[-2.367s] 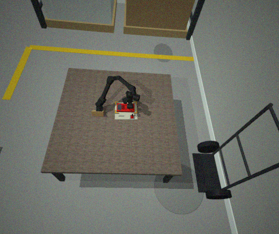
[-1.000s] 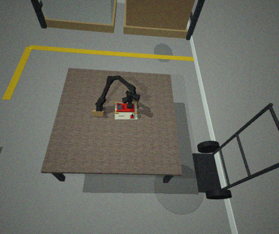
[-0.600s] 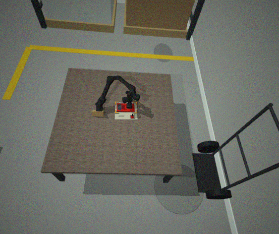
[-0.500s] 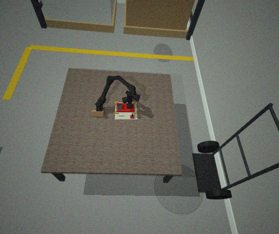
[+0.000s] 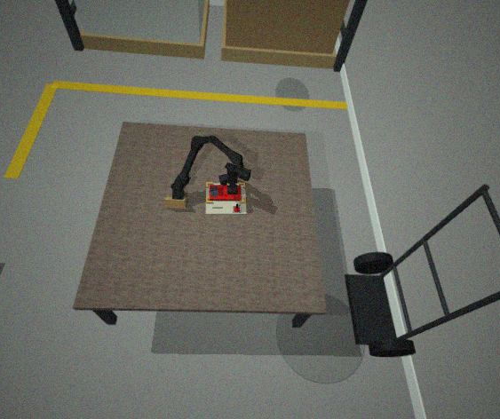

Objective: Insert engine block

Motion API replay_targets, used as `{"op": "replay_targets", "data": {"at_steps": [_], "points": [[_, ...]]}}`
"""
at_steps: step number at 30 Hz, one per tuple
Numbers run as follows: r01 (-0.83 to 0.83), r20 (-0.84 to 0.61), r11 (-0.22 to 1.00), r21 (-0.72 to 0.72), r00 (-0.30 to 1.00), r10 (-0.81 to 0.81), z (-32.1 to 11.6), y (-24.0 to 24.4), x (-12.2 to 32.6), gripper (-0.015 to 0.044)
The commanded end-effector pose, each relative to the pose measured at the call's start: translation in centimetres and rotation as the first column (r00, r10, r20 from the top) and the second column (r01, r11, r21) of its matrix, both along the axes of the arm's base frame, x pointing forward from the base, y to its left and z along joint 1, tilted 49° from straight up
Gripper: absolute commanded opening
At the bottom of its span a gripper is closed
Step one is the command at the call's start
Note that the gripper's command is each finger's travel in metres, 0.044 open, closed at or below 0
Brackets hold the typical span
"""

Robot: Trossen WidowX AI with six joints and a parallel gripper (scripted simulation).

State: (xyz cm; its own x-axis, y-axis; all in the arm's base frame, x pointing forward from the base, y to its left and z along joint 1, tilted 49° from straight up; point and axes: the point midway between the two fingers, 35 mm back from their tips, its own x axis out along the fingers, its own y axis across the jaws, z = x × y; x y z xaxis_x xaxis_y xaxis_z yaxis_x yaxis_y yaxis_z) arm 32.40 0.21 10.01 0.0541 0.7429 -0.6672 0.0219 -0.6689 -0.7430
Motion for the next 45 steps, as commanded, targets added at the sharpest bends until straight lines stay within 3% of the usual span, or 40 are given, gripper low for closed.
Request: {"op": "replay_targets", "data": {"at_steps": [1,45], "points": [[0.006,-0.007,1.000,0.005,1.000,-0.006,-0.12,0.14,-0.07,0.0159],[0.003,-0.003,1.000,0.005,1.000,-0.003,-0.81,0.95,-0.01,0.0159]]}}
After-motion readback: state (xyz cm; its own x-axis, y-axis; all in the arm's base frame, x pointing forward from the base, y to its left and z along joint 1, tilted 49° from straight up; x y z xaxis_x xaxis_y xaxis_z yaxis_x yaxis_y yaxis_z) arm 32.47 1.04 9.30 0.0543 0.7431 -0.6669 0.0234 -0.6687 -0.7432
